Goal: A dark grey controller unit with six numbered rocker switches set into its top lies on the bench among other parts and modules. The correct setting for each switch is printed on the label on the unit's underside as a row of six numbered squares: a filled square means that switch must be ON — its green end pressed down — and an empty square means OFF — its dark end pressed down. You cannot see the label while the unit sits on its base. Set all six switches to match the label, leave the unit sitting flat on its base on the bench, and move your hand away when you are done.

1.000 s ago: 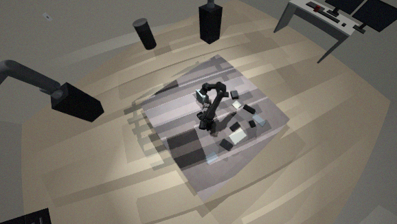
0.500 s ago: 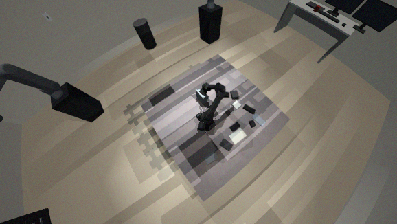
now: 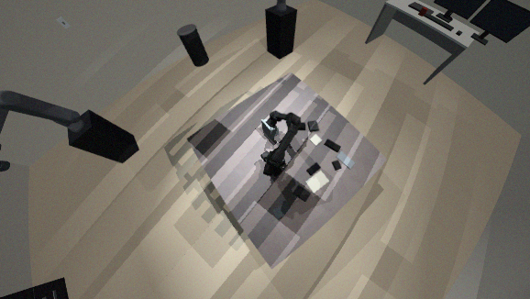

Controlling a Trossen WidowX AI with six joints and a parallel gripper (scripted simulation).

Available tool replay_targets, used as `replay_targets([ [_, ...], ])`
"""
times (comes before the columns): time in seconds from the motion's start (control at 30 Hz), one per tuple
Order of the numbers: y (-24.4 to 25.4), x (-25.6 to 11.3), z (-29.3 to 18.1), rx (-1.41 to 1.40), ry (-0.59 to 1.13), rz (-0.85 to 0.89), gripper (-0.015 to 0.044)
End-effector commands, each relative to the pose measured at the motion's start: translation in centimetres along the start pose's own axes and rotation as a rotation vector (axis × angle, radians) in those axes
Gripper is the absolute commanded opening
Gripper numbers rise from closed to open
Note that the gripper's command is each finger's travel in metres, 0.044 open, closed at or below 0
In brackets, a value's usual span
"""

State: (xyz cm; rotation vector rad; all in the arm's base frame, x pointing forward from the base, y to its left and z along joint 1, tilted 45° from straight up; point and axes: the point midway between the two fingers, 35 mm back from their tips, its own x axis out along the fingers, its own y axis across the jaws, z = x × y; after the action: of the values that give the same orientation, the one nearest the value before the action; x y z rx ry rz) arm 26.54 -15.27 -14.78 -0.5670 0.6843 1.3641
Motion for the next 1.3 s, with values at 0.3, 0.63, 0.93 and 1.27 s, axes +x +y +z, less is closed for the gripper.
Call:
replay_targets([
  [0.3,0.0,1.1,-0.4,-0.004,-0.009,0.005,0.0338],
  [0.63,0.0,1.8,-0.8,-0.004,-0.009,0.005,0.0338],
  [0.93,0.0,2.5,-1.1,-0.004,-0.009,0.005,0.0338],
  [1.27,0.0,3.2,-1.4,-0.004,-0.009,0.004,0.0338],
])
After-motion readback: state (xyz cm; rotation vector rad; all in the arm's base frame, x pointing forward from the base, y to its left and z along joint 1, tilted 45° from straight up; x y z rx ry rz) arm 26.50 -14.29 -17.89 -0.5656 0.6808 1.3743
